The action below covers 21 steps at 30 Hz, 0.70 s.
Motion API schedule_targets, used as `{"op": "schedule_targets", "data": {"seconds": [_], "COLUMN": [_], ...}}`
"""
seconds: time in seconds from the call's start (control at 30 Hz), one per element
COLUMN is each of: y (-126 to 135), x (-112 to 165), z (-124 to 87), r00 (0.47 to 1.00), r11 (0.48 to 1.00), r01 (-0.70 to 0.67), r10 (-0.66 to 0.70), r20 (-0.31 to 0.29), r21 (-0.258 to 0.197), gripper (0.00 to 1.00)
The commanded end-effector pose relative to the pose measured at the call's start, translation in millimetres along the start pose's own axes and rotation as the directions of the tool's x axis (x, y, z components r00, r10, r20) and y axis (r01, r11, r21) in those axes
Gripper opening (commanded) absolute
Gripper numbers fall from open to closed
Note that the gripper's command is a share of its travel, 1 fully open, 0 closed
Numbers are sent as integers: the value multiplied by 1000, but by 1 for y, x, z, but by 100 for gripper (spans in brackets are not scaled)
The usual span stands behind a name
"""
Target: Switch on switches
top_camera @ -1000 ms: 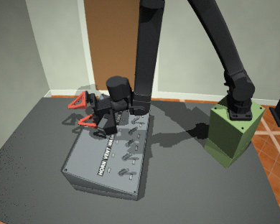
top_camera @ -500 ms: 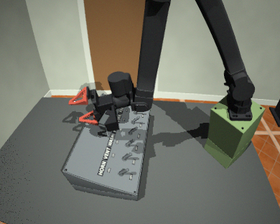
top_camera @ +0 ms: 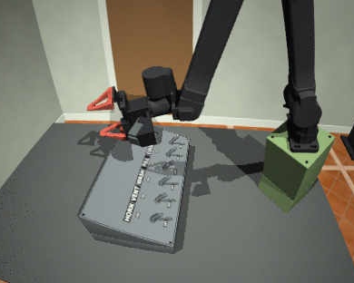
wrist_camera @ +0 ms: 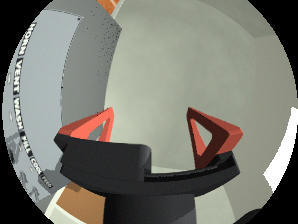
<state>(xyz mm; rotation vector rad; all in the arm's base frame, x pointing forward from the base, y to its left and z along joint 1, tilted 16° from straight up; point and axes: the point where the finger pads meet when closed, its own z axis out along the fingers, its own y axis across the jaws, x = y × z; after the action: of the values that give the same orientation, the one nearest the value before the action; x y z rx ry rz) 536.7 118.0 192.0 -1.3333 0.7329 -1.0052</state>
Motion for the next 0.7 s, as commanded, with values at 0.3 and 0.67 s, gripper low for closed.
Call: {"op": "schedule_targets", "data": {"seconds": [0.3, 0.67], "y": [-44, -37], "x": [9, 6], "z": [-19, -22], "r00": [1000, 1000], "r11": [1000, 1000], "r01": [-12, -21], "r10": [12, 21], "r20": [-12, -6], "r21": [9, -18], "gripper": [100, 100]}}
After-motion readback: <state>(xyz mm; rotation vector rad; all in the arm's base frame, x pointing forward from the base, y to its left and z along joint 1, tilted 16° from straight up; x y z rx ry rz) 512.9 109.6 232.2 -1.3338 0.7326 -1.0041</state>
